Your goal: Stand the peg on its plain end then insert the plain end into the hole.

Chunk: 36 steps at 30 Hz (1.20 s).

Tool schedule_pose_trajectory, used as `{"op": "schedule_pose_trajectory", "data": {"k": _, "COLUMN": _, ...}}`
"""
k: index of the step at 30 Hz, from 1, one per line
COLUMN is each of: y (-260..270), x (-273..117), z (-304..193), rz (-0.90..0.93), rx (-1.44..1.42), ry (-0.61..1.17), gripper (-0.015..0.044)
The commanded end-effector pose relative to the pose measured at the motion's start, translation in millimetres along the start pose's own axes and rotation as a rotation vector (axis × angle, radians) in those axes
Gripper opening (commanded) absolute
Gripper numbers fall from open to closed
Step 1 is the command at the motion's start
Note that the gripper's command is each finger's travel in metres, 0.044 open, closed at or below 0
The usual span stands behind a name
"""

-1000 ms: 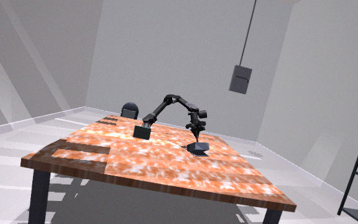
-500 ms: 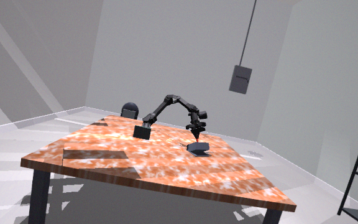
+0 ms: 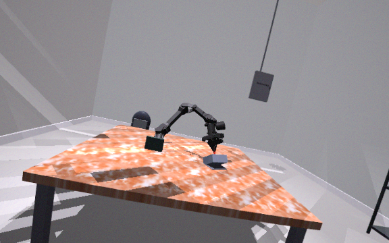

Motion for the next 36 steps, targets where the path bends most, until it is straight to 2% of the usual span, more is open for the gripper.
{"op": "schedule_pose_trajectory", "data": {"k": 1, "y": -1, "x": 3, "z": 0, "rz": -0.002, "rx": 0.004, "ry": 0.001, "gripper": 0.0000}}
{"op": "schedule_pose_trajectory", "data": {"k": 36, "y": 0, "x": 16, "z": 0, "rz": 0.003, "rx": 0.000, "ry": 0.001, "gripper": 0.0000}}
Point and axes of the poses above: the point midway between the two fingers, 35 mm back from their tips, its own x axis out along the fingers, its own y axis across the jaws, z = x × y, the point moved 1 cm from there along -x, back along the fingers, and after that the axes turned 7 degrees about -x, right-handed, at the moved point
